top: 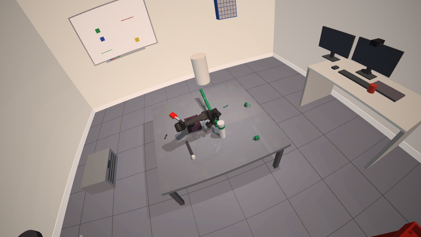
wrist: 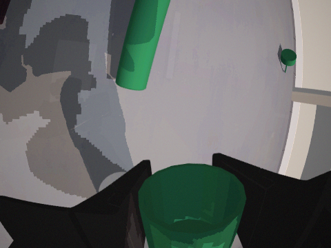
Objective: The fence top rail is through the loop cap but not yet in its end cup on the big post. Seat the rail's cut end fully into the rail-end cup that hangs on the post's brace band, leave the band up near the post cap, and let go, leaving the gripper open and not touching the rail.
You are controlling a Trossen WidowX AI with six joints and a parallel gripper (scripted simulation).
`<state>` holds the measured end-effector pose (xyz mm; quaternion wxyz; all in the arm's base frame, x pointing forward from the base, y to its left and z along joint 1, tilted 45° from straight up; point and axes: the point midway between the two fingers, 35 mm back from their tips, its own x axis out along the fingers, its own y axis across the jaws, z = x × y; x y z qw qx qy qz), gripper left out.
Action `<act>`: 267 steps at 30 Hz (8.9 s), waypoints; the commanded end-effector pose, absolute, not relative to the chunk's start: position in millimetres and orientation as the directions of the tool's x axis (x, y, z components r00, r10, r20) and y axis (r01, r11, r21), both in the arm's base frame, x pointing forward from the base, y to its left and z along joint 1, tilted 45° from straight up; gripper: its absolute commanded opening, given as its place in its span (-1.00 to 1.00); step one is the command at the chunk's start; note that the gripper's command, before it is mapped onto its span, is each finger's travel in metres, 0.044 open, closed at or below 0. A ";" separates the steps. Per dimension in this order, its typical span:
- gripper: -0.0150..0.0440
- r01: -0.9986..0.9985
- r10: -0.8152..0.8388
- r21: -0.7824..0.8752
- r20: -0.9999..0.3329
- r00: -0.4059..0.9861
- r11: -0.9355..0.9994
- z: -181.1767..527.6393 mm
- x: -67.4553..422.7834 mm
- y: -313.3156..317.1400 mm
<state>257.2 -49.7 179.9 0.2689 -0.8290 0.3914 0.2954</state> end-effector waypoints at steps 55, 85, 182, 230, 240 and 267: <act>-0.49 -0.842 -0.574 -0.359 -0.618 0.538 -0.403 178.1 278.3 -46.9; 1.00 -0.844 -0.571 -0.354 -0.623 0.534 -0.403 177.4 275.3 5.2; 1.00 0.998 -0.694 -0.001 -0.718 0.047 0.069 30.2 267.2 46.3; 0.04 0.998 -0.696 0.000 -0.716 0.048 0.069 -4.3 268.6 11.4; -0.49 0.998 -0.696 0.000 -0.716 0.048 0.069 -0.5 269.9 15.2; -0.49 0.974 -0.880 0.116 -0.417 0.227 0.196 75.0 267.7 68.2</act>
